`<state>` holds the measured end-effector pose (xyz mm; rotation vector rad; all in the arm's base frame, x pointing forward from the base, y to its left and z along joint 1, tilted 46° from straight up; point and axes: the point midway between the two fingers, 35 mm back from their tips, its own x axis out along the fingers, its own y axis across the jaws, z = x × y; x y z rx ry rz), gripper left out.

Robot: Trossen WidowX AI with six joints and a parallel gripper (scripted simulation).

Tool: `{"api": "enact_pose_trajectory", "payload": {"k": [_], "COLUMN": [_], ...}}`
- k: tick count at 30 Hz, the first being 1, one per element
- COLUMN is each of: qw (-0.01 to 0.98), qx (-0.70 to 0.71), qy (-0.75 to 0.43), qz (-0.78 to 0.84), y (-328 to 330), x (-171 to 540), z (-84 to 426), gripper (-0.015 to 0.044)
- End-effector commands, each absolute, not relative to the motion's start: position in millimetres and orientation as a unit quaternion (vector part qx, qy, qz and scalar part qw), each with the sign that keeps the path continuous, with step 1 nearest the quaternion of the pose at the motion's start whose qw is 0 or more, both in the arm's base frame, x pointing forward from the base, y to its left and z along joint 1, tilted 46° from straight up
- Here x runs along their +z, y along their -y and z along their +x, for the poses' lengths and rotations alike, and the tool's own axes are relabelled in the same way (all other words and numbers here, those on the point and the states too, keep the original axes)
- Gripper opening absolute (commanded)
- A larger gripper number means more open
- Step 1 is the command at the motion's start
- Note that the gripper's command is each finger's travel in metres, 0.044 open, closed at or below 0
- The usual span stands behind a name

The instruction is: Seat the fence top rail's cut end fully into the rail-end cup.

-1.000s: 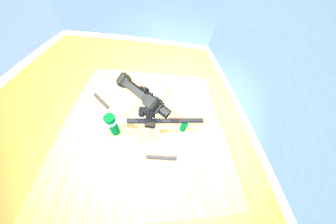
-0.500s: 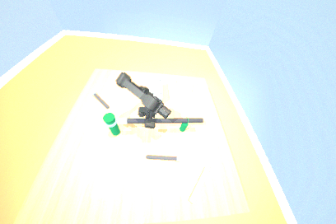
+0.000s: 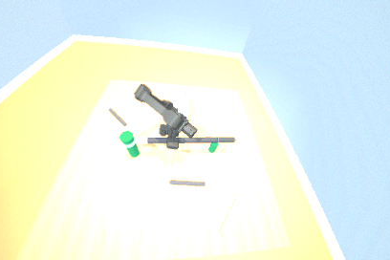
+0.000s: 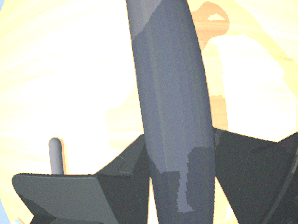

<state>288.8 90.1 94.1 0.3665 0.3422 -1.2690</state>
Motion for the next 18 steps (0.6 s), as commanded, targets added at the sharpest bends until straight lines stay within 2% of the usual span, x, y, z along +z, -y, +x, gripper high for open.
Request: {"api": "enact_pose_trajectory", "payload": {"k": [1,18], "qw": [0.780,0.780], "qx": [-0.582,-0.582], "qy": [-0.153,-0.153], "qz": [0.171,0.171], "y": [-89.6,-86.0], "x": [100.3,106.3], "z": [292.5,293.9], "gripper": [0.0000,0.0000]}}
